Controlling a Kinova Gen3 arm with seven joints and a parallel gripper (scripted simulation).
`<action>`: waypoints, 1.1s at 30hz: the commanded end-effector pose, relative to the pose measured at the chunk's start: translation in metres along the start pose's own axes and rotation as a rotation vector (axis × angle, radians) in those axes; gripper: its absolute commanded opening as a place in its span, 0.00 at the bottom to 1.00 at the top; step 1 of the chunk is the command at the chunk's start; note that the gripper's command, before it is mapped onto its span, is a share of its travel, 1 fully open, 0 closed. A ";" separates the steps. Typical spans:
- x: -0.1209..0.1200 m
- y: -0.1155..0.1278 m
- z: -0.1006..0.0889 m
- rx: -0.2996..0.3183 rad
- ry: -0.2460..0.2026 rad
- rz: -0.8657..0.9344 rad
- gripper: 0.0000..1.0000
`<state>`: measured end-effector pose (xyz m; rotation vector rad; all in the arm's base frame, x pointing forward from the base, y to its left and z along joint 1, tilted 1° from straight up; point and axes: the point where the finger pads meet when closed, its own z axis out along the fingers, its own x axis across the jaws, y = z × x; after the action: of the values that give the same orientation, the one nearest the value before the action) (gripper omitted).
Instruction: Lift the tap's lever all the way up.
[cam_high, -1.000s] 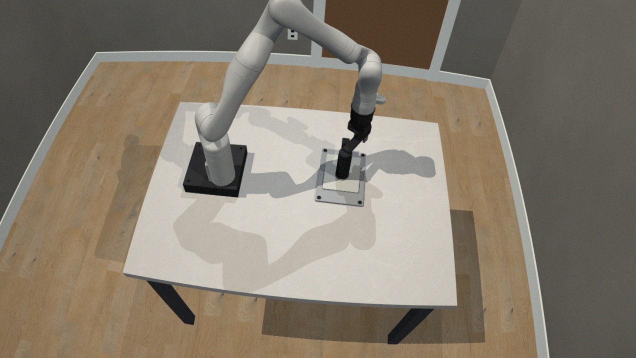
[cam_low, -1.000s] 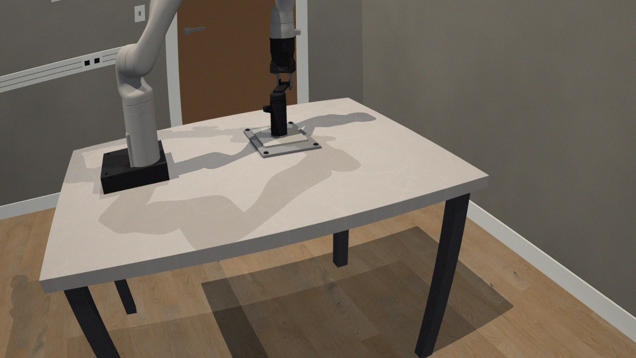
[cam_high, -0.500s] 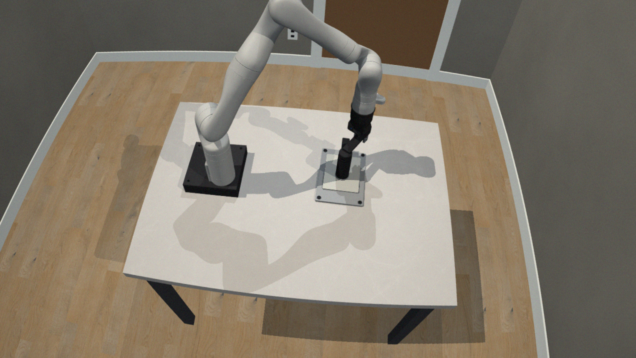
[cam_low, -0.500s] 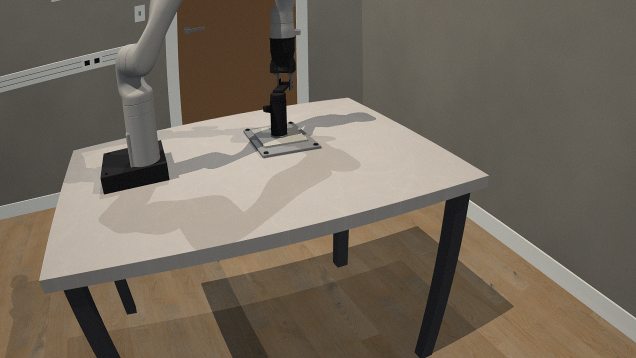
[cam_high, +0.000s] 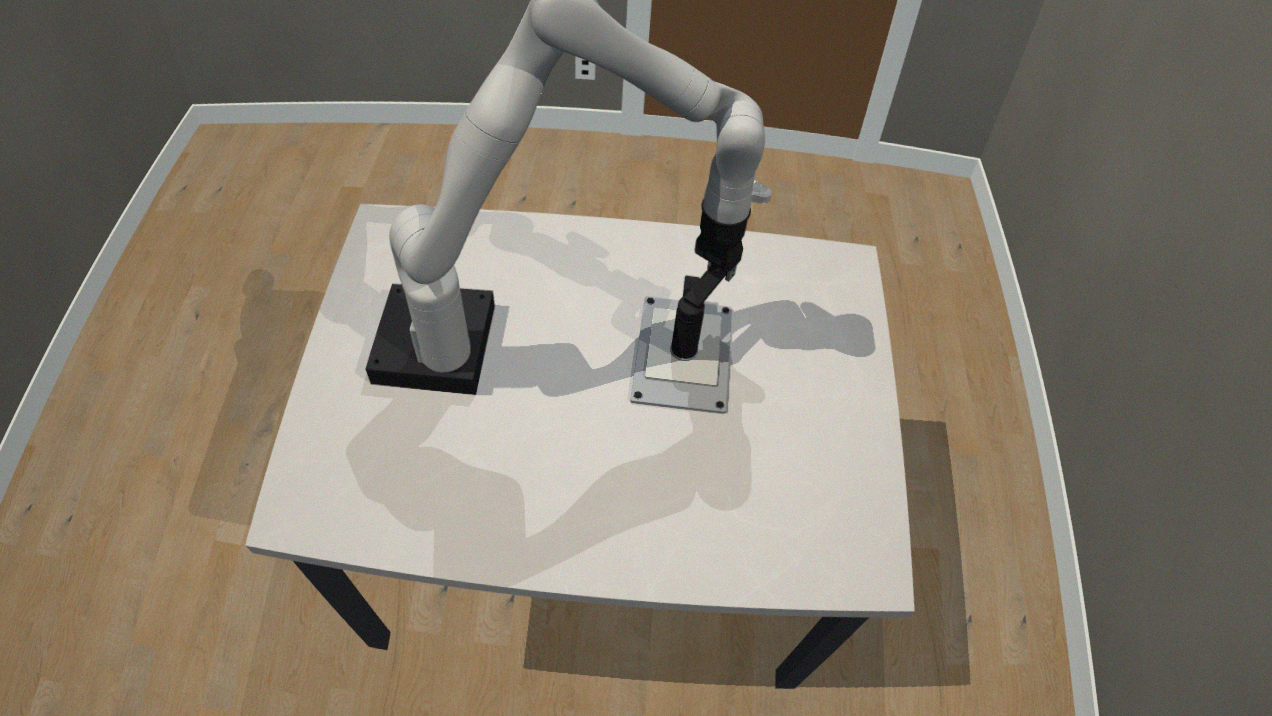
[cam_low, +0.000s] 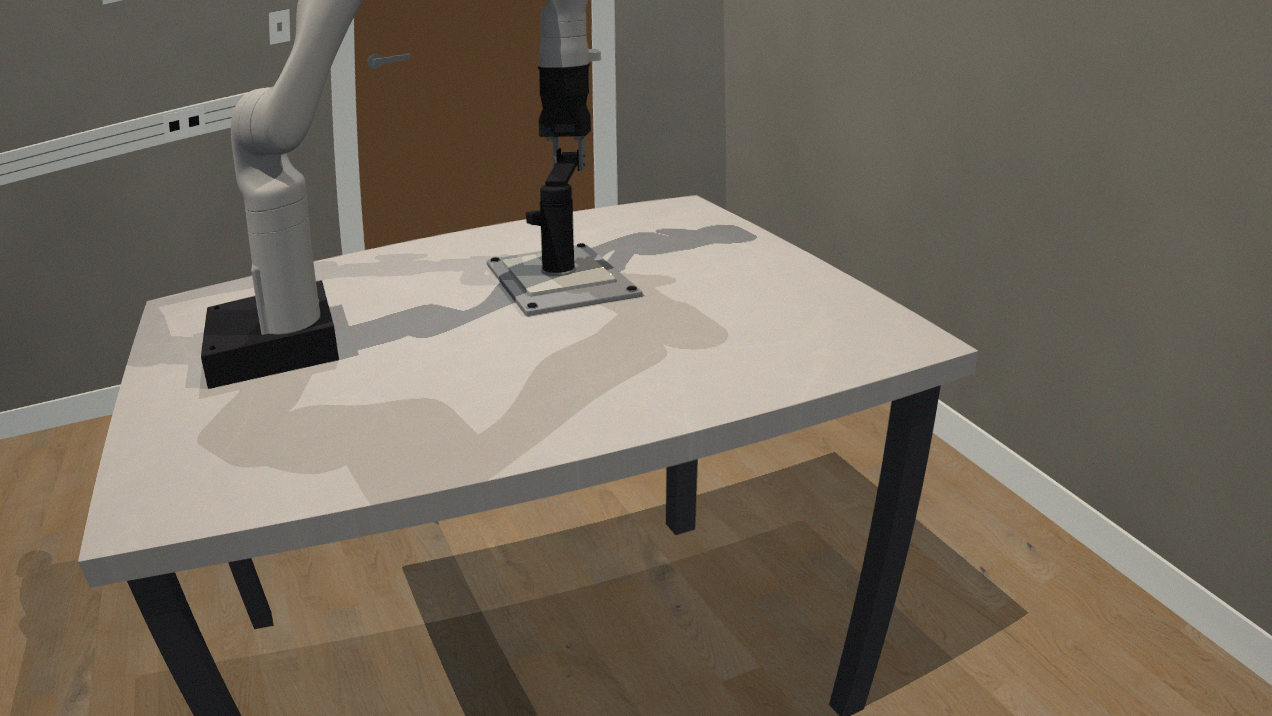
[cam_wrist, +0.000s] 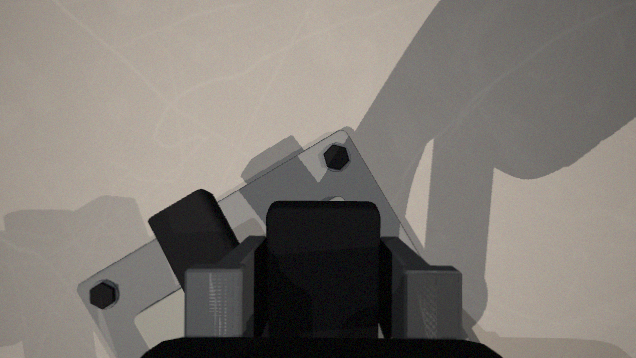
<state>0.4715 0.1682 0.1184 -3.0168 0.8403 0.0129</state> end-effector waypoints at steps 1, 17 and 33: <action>0.000 0.003 -0.008 0.001 0.001 0.000 0.00; 0.000 0.009 -0.020 0.001 0.001 0.000 0.00; 0.000 0.009 -0.020 0.001 0.001 0.000 0.00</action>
<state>0.4668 0.1600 0.1377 -3.0169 0.8404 0.0130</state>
